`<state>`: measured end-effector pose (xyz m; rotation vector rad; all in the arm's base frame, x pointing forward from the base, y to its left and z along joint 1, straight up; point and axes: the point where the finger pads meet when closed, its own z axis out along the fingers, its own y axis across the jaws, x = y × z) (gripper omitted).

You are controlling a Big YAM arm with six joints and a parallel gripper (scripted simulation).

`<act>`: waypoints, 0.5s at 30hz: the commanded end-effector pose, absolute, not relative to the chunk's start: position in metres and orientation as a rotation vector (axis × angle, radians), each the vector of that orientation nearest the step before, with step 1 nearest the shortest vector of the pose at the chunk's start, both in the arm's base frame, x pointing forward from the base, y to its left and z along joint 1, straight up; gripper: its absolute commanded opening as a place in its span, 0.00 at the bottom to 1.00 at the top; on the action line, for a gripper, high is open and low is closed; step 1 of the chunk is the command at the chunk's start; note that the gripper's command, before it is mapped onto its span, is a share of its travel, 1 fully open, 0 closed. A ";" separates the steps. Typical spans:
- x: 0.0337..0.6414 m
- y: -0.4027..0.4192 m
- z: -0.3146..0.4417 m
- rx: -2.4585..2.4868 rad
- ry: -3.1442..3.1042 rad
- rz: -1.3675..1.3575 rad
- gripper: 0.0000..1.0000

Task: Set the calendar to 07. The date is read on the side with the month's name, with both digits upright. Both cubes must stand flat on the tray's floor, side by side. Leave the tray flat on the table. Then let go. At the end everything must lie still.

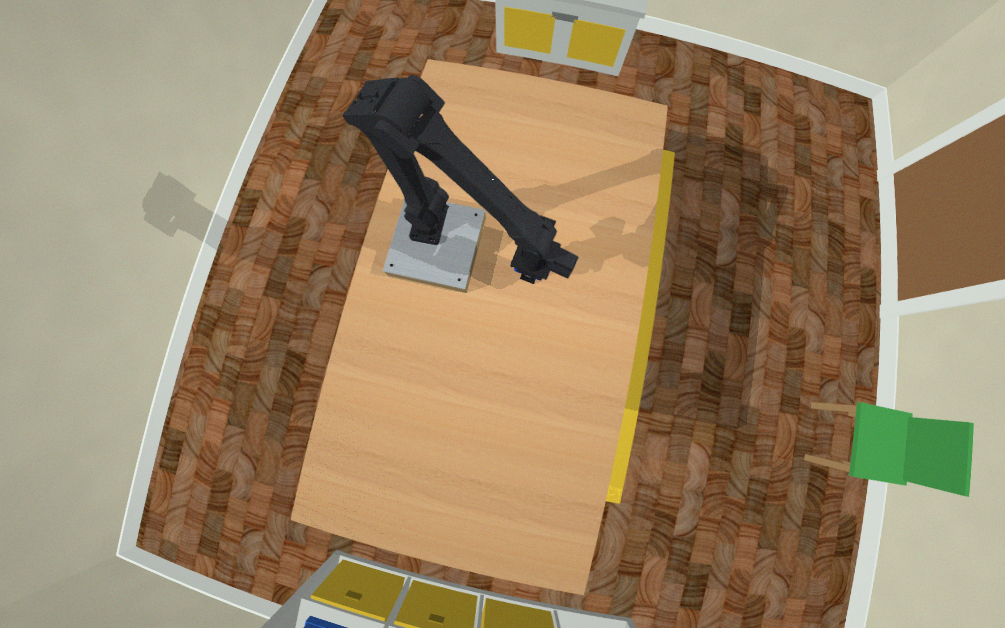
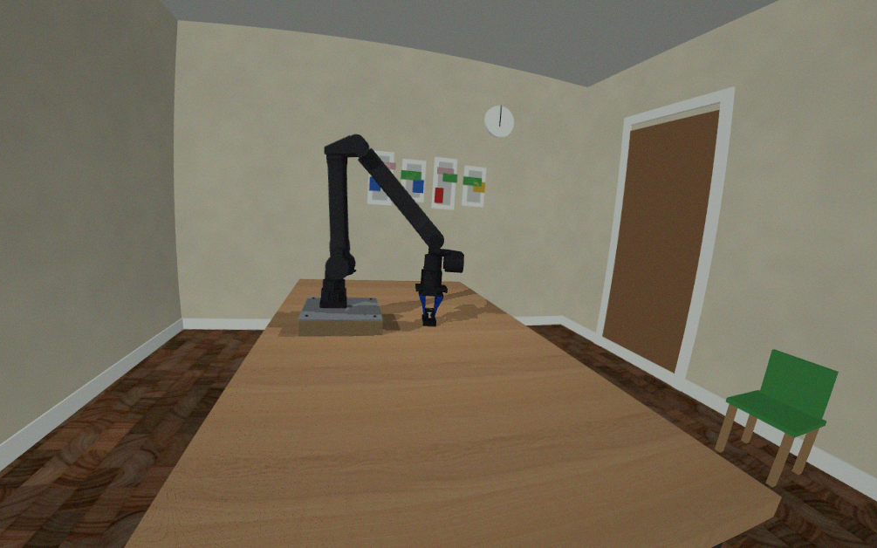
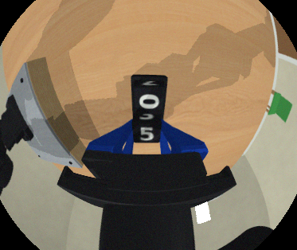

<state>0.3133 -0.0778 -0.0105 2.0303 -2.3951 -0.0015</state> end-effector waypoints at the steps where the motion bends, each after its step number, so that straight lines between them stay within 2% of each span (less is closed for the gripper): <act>1: 0.342 -0.086 0.014 2.062 -2.428 0.092 0.28; 15: 0.341 -0.086 0.019 2.060 -2.426 0.087 0.28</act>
